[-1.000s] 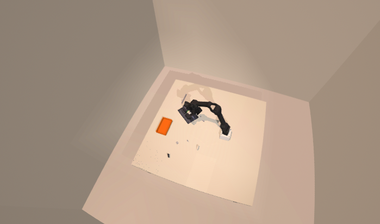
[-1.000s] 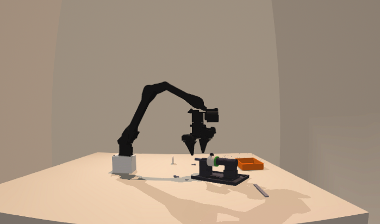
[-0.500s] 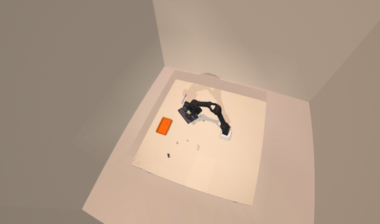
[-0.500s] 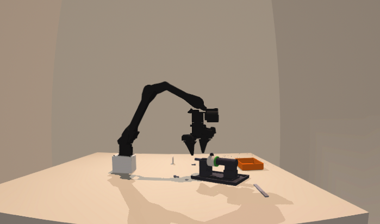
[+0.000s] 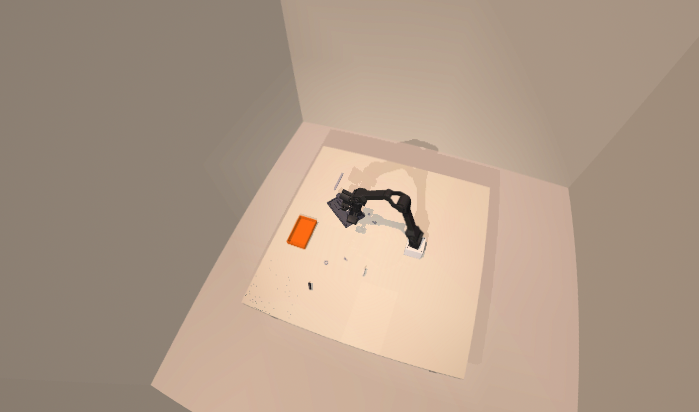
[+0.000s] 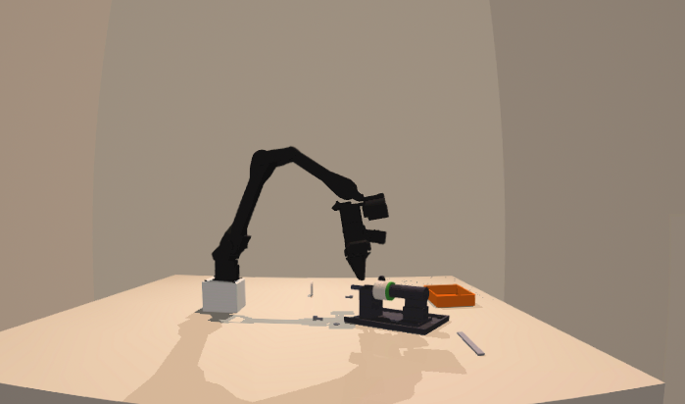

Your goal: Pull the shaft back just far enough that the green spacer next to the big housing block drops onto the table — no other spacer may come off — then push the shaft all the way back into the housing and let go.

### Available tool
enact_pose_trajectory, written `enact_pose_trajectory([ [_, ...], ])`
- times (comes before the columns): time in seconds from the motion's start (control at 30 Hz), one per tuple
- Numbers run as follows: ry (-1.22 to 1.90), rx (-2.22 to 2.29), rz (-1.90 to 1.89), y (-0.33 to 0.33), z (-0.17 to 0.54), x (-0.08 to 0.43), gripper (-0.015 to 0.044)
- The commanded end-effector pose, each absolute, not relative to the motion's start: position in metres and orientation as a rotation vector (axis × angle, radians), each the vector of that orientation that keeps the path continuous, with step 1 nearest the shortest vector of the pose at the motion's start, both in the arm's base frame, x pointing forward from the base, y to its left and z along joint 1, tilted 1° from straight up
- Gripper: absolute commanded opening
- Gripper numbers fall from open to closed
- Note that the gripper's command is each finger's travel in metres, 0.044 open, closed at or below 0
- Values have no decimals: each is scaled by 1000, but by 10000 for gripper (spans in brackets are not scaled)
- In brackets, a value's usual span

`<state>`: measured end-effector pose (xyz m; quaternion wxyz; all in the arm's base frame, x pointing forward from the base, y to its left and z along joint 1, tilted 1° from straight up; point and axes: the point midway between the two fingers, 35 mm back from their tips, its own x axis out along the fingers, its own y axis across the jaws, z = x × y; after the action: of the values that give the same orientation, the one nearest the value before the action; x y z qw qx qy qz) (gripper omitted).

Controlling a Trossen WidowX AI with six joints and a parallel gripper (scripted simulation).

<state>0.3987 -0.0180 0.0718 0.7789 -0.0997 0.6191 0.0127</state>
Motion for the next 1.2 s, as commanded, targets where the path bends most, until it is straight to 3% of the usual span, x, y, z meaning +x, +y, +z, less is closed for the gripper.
enact_pose_trajectory([
  [0.0,1146,-1067,443,-10,61,391,440],
  [1.17,668,-2660,1023,6,54,351,440],
])
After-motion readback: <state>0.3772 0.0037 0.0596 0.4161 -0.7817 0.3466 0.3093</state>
